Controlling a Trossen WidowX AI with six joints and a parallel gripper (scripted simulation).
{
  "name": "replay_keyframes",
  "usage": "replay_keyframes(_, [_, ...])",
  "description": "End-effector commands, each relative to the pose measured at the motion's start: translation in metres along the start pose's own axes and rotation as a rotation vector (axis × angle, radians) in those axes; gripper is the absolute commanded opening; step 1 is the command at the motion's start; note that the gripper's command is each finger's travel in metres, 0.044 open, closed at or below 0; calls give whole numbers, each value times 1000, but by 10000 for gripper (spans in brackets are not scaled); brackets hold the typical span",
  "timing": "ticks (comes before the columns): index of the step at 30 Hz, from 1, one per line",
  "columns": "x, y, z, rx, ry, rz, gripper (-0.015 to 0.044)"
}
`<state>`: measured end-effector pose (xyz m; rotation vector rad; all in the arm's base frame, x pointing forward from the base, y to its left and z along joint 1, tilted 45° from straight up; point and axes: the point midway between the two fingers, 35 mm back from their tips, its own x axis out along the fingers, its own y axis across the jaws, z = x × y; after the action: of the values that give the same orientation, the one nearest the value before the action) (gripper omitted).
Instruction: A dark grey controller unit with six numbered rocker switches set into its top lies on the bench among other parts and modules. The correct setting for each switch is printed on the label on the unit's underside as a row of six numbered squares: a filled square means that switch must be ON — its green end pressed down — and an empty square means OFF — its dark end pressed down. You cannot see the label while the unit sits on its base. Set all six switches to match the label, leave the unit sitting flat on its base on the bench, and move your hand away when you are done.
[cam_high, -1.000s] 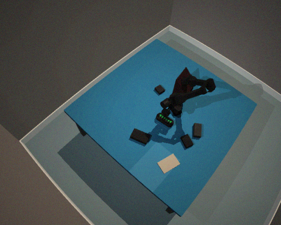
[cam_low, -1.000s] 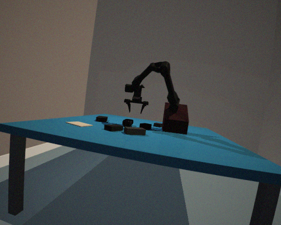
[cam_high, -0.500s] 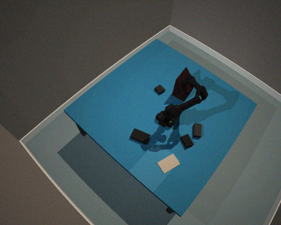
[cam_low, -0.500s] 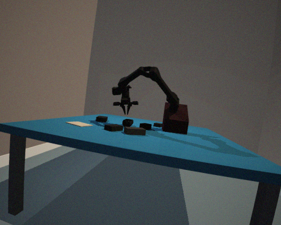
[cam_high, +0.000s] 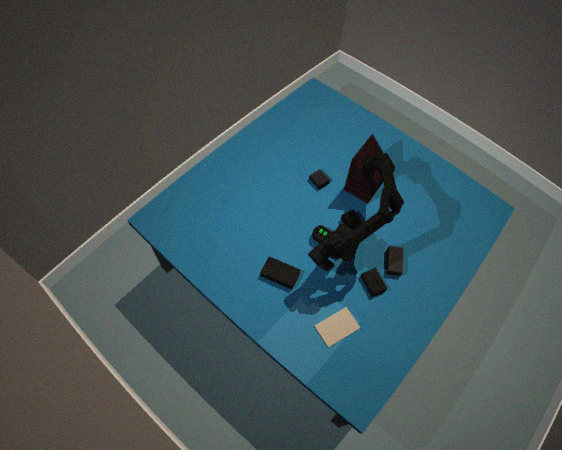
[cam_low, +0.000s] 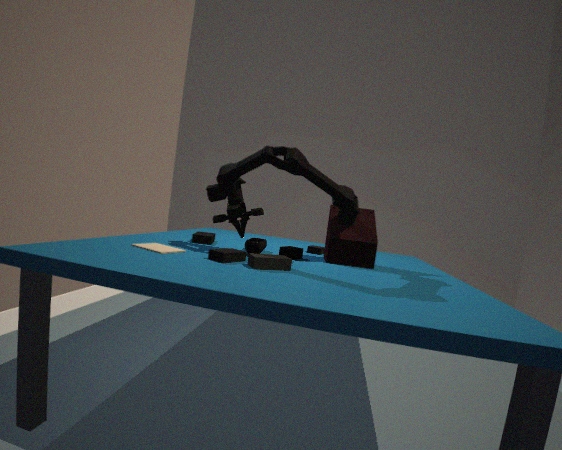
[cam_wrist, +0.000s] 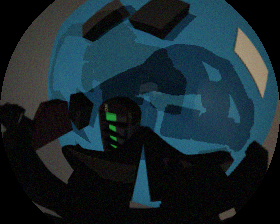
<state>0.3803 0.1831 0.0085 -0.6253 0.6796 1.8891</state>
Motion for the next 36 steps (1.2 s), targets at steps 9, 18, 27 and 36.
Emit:
replay_keyframes(9, [15,-8,0,7,1,-3,0])
replay_keyframes(18, [30,-12,0,7,0,-3,0])
replay_keyframes(27, [44,-16,0,7,-1,-3,0])
replay_keyframes(36, [45,-15,0,7,-1,-3,0])
